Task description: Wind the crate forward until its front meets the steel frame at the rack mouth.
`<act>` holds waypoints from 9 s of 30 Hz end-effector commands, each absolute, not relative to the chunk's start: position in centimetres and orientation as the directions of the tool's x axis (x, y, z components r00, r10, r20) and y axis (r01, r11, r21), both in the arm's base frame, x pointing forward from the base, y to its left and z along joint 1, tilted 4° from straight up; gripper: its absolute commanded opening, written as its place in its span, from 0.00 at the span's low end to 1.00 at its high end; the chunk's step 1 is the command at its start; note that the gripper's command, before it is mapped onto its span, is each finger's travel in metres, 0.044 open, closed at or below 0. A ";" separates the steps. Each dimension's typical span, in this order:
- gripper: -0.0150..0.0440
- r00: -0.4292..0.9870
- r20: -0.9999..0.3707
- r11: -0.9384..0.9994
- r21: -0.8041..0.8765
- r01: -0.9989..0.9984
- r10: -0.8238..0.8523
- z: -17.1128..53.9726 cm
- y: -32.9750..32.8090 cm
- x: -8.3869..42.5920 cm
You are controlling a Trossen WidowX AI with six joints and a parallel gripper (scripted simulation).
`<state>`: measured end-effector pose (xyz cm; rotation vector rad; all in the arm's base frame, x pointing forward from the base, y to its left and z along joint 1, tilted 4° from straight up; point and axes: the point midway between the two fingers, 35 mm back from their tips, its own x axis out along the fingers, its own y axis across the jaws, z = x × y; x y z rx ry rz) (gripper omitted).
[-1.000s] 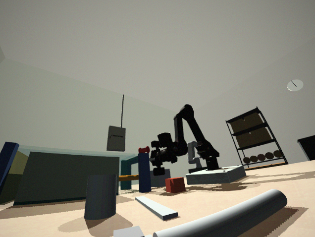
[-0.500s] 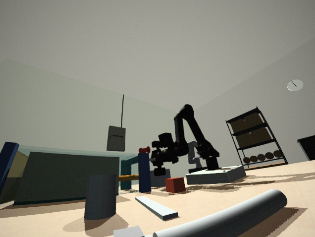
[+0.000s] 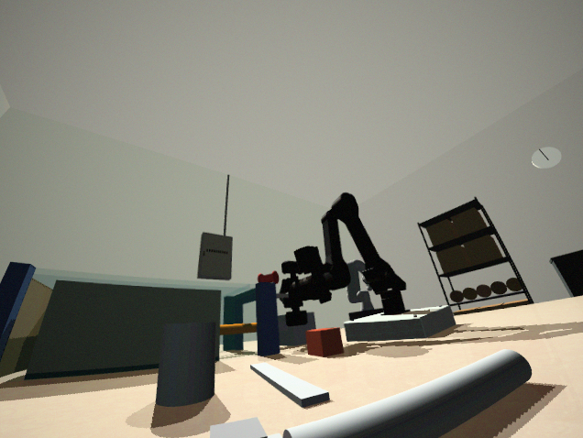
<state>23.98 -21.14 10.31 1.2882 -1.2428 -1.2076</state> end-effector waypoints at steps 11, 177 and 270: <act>0.25 -0.003 -0.039 -0.039 0.997 -0.071 -0.999 10.0 -21.2 24.0; 0.66 -0.005 -0.042 -0.042 0.997 -0.063 -0.999 8.7 -21.3 24.2; 0.66 0.207 -0.042 -0.062 0.994 -0.089 -0.977 10.0 -10.5 23.4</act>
